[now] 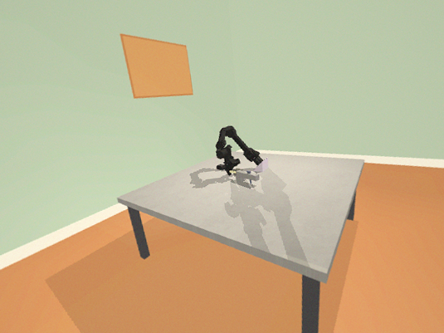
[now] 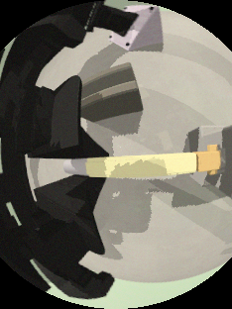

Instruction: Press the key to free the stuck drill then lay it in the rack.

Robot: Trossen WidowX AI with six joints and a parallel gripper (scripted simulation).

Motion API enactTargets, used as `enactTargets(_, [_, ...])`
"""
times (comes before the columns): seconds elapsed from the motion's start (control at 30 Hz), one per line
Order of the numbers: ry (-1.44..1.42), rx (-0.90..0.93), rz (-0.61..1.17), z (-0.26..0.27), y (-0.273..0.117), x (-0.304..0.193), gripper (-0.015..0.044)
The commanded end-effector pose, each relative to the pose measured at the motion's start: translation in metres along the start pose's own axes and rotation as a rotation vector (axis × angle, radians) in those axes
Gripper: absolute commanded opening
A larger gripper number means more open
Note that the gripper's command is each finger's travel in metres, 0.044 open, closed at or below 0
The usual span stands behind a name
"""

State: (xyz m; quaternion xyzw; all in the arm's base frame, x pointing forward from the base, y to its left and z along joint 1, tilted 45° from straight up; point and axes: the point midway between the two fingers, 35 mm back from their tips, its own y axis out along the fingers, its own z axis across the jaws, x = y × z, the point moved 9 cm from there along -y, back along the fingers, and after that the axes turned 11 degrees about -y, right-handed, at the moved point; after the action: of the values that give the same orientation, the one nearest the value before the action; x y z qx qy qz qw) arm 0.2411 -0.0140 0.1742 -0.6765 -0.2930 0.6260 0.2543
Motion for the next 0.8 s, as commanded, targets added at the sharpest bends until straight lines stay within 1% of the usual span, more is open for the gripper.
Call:
enactTargets(0.0, [0.003,-0.007,0.001,0.001,-0.002,-0.008,0.0000])
enactTargets(0.5, [0.003,-0.007,0.002,0.005,-0.002,-0.029,0.0000])
enactTargets(0.77, [0.003,-0.007,0.002,0.006,-0.005,-0.025,0.0000])
